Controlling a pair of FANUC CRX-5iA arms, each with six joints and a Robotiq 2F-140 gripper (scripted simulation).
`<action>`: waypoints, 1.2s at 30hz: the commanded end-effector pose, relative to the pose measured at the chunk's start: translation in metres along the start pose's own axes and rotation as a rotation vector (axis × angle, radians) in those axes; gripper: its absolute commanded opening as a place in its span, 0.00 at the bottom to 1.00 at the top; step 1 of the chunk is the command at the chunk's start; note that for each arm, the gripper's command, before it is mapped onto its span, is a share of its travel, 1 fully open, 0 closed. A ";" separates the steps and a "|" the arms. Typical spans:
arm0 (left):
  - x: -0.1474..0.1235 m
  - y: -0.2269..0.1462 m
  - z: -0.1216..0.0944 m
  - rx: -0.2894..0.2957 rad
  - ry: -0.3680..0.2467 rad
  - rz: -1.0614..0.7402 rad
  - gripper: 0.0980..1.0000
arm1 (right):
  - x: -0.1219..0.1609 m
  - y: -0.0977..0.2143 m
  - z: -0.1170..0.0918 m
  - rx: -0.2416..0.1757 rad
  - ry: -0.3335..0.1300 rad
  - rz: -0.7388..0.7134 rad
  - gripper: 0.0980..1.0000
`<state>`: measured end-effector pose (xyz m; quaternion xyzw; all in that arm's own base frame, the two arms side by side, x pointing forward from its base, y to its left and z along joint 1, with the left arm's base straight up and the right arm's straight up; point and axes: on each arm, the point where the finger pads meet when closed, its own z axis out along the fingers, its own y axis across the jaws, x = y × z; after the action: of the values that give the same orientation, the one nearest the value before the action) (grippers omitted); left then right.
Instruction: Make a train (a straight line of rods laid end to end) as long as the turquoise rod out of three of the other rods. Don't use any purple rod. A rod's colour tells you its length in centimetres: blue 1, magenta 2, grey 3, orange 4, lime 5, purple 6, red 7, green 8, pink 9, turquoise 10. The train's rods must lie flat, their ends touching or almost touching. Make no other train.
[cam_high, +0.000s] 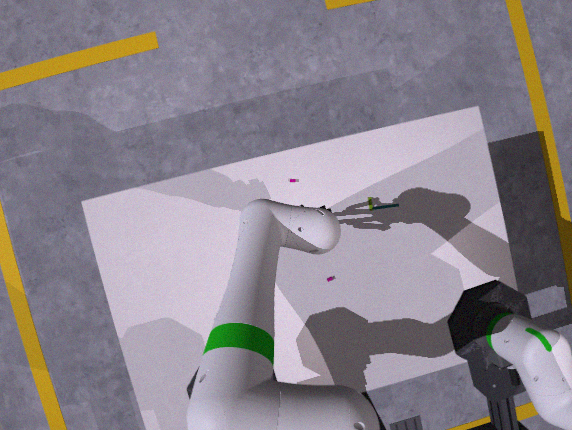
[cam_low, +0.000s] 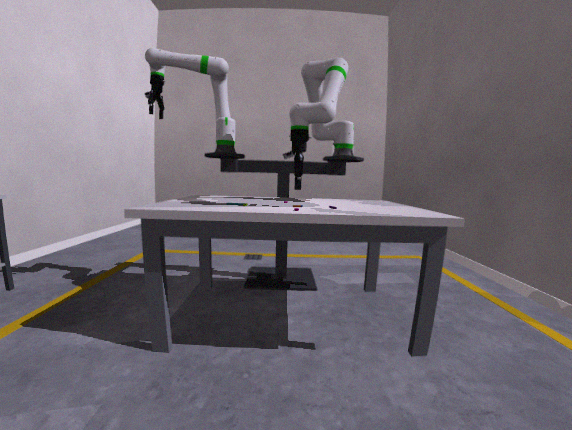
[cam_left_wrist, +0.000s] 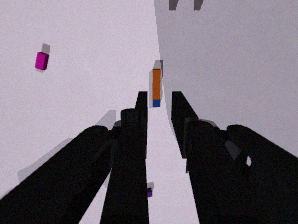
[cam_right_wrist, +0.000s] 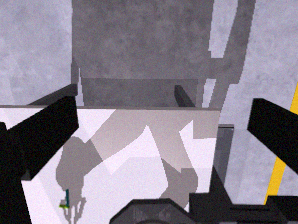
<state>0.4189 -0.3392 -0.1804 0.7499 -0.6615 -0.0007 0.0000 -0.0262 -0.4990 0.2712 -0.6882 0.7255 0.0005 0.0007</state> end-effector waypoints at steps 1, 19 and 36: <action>0.000 0.000 -0.002 0.001 0.001 0.000 0.15 | 0.000 0.000 -0.001 0.000 0.002 0.000 1.00; 0.000 0.000 -0.004 0.001 0.001 0.000 1.00 | 0.000 0.000 -0.001 0.000 0.002 0.000 1.00; 0.044 -0.009 -0.001 0.001 0.001 -0.214 1.00 | 0.000 0.000 -0.001 0.000 0.002 0.000 1.00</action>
<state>0.4278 -0.3667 -0.1786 0.7930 -0.6091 0.0027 0.0051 -0.0262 -0.4990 0.2712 -0.6882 0.7255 0.0005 0.0007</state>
